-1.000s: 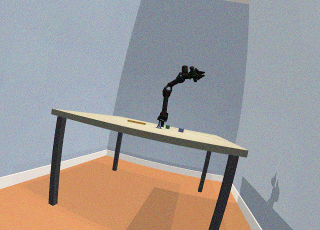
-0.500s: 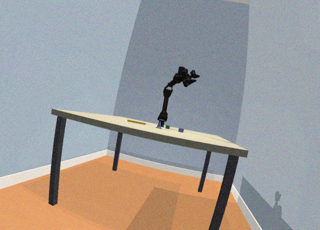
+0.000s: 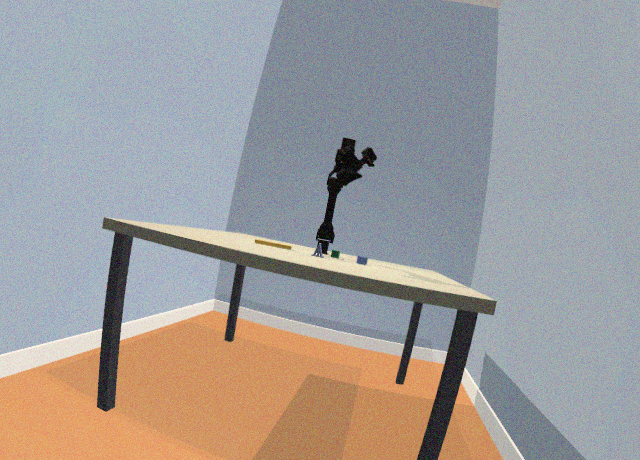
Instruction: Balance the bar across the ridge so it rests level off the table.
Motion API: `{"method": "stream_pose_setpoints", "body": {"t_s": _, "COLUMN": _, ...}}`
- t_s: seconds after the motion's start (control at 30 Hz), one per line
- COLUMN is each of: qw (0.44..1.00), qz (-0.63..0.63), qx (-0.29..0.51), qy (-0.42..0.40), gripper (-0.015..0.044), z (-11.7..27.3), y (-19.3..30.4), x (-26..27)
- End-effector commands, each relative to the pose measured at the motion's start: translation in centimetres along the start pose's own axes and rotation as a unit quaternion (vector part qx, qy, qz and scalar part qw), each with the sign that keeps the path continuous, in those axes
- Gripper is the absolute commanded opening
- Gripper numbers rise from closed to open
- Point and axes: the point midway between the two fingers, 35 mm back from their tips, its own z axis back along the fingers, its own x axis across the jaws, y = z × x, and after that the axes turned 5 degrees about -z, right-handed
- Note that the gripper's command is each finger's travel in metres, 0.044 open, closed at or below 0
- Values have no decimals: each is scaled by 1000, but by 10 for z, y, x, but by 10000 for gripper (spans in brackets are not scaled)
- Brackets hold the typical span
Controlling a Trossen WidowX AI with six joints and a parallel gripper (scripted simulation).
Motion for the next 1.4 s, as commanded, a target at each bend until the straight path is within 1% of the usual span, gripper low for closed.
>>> {"method": "stream_pose_setpoints", "body": {"t_s": 0.0, "qw": 998, "qz": -18, "qx": -8, "qy": 54, "gripper": 315, "z": -1, "y": -11, "x": -39}}
{"method": "stream_pose_setpoints", "body": {"t_s": 0.27, "qw": 985, "qz": -64, "qx": -31, "qy": 159, "gripper": 315, "z": 14, "y": -34, "x": -113}}
{"method": "stream_pose_setpoints", "body": {"t_s": 0.57, "qw": 953, "qz": -130, "qx": -54, "qy": 270, "gripper": 315, "z": 46, "y": -50, "x": -192}}
{"method": "stream_pose_setpoints", "body": {"t_s": 0.97, "qw": 890, "qz": -209, "qx": -66, "qy": 400, "gripper": 315, "z": 105, "y": -52, "x": -282}}
{"method": "stream_pose_setpoints", "body": {"t_s": 1.37, "qw": 810, "qz": -284, "qx": -49, "qy": 511, "gripper": 315, "z": 178, "y": -35, "x": -352}}
